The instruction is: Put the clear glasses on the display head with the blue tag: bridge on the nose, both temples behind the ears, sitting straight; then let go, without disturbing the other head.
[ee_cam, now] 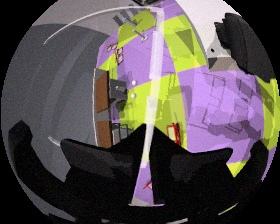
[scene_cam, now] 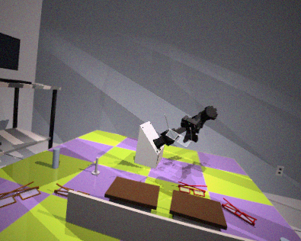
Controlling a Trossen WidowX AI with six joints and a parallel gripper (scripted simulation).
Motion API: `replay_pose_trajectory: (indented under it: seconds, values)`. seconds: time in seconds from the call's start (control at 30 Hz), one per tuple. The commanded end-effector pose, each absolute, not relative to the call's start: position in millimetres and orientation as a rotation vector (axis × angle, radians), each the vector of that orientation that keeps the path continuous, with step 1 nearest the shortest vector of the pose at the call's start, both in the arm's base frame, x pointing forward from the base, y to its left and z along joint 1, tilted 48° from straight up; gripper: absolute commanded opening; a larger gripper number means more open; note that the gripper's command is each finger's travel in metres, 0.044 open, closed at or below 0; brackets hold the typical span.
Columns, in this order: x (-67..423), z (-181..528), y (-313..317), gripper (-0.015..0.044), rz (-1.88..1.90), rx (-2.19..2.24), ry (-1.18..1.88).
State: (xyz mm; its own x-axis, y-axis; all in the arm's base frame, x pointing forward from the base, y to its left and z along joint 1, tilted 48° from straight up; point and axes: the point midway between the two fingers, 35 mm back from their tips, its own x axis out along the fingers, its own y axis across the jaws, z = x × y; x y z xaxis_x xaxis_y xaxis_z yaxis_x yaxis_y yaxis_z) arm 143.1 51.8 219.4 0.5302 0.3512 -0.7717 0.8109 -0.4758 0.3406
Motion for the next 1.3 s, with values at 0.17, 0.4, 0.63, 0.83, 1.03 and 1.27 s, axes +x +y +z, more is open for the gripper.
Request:
replay_pose_trajectory:
  seconds: [0.17, 0.4, 0.63, 0.83, 1.03, 1.27]
  values:
    - [118.6, 214.7, 57.8, 0.0, -0.834, 2.226, 0.891]
    - [112.6, 214.0, 59.8, 0.0003, -0.827, 2.27, 0.89]
    - [112.6, 214.0, 59.8, 0.0, -0.827, 2.27, 0.89]
    - [112.6, 214.0, 59.8, 0.0, -0.827, 2.27, 0.89]
    - [112.6, 214.0, 59.8, 0.0, -0.827, 2.27, 0.89]
    - [112.6, 214.0, 59.8, 0.0, -0.827, 2.27, 0.89]
